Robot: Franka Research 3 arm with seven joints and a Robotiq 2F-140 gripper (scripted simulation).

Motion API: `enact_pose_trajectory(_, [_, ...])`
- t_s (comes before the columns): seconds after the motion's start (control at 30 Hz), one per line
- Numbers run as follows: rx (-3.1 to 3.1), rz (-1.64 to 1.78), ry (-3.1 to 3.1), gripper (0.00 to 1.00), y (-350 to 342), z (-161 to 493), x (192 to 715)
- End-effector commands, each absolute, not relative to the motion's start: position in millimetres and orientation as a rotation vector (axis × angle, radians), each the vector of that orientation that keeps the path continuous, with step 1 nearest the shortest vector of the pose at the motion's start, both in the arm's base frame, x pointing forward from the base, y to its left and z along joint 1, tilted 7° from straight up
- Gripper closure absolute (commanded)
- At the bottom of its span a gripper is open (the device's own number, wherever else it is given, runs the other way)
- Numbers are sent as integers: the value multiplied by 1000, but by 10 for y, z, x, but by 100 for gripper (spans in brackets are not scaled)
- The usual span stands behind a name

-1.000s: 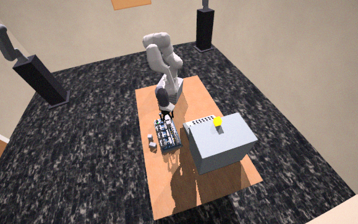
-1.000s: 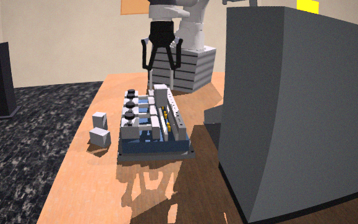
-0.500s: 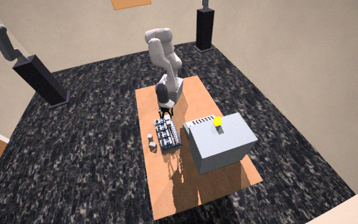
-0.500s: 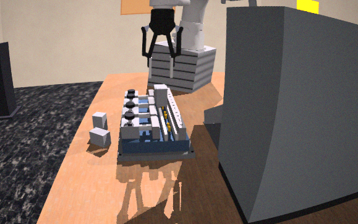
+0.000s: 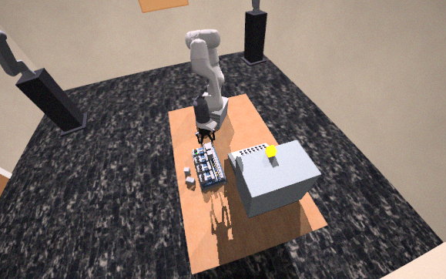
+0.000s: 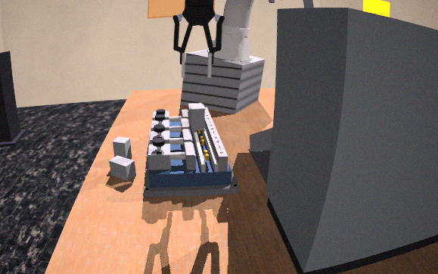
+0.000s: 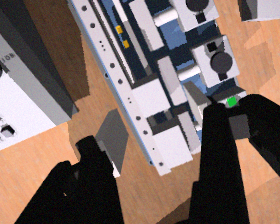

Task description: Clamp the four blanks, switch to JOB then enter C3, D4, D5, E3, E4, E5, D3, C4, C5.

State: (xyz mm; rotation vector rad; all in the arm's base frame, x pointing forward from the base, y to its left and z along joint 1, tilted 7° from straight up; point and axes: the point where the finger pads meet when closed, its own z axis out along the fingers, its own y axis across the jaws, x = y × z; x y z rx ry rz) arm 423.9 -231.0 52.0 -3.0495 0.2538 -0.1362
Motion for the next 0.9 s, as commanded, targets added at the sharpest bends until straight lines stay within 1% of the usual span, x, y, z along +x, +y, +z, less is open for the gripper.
enact_pose_trajectory(0.0, [-3037,-123,174,60,-2271,555,4176])
enact_pose_trajectory(0.33, [-3037,-123,174,60,-2277,624,4170])
enact_pose_trajectory(0.37, [-3037,-123,174,100,-2277,624,4170])
enact_pose_trajectory(0.87, [-3037,-123,174,100,-2277,624,4170])
